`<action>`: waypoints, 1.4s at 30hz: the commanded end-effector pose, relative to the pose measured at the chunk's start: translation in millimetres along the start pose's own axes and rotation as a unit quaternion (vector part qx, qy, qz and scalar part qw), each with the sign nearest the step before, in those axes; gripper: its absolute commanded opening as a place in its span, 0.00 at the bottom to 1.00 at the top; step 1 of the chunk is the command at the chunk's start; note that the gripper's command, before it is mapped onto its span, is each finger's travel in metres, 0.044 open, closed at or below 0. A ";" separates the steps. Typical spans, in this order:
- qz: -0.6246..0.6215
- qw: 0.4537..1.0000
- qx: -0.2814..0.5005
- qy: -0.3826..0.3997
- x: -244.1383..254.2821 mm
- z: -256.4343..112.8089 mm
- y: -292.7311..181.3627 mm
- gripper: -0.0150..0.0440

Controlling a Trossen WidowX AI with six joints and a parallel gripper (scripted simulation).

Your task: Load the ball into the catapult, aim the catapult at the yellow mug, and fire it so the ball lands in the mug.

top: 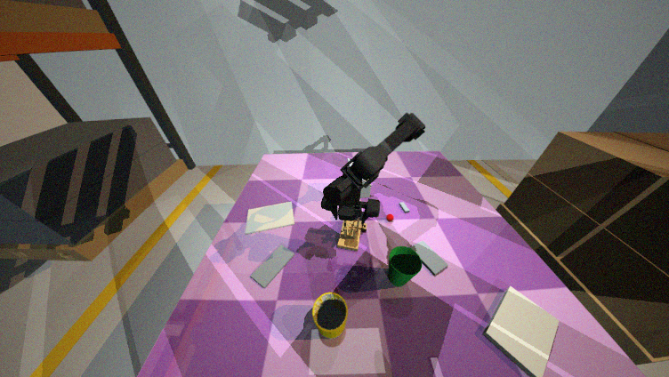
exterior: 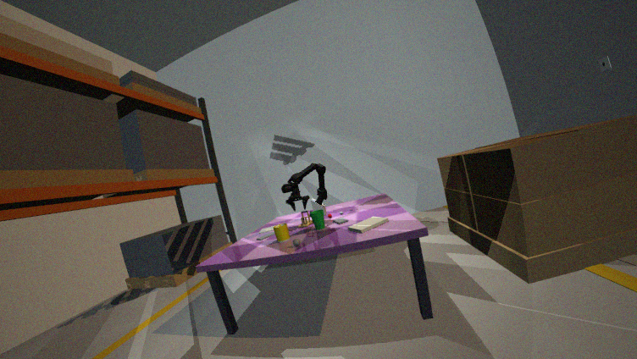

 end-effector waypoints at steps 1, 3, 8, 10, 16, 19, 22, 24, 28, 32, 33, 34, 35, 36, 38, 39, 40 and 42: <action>0.003 1.000 0.015 0.007 2.3 11.1 -1.6 1.00; 0.002 1.000 0.015 0.007 2.6 9.2 -2.1 1.00; -0.001 1.000 0.013 0.006 5.0 -3.7 -5.6 1.00; -0.001 1.000 0.013 0.006 4.9 6.9 -5.2 1.00; -0.001 1.000 0.013 0.007 5.9 43.4 -6.6 1.00; -0.001 1.000 0.013 0.007 5.9 44.5 -6.5 1.00; -0.001 1.000 0.013 0.007 5.9 48.8 -6.4 1.00; -0.001 1.000 0.013 0.007 5.9 52.1 -6.2 1.00; -0.001 1.000 0.013 0.007 5.9 58.8 -6.1 1.00; -0.001 1.000 0.013 0.007 6.0 65.3 -6.2 1.00; -0.001 1.000 0.013 0.008 6.0 67.0 -6.2 1.00; -0.001 1.000 0.013 0.008 6.1 68.6 -6.2 1.00; -0.001 1.000 0.013 0.008 6.1 70.3 -6.3 1.00; -0.001 1.000 0.013 0.008 6.1 71.9 -6.3 1.00; -0.001 1.000 0.013 0.008 6.2 75.2 -6.4 1.00; -0.001 1.000 0.013 0.008 6.3 76.8 -6.5 1.00; -0.001 1.000 0.013 0.008 6.4 78.4 -6.6 1.00; -0.001 1.000 0.013 0.008 6.5 81.6 -6.8 1.00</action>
Point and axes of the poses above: the point midway between the two fingers, 35 mm back from their tips, its own z axis out along the fingers, its own x axis across the jaws, y = z × x, the point moved 5 cm from there along -z, back along the fingers, and after that the axes turned 11 degrees about -z, right-handed, at the moved point
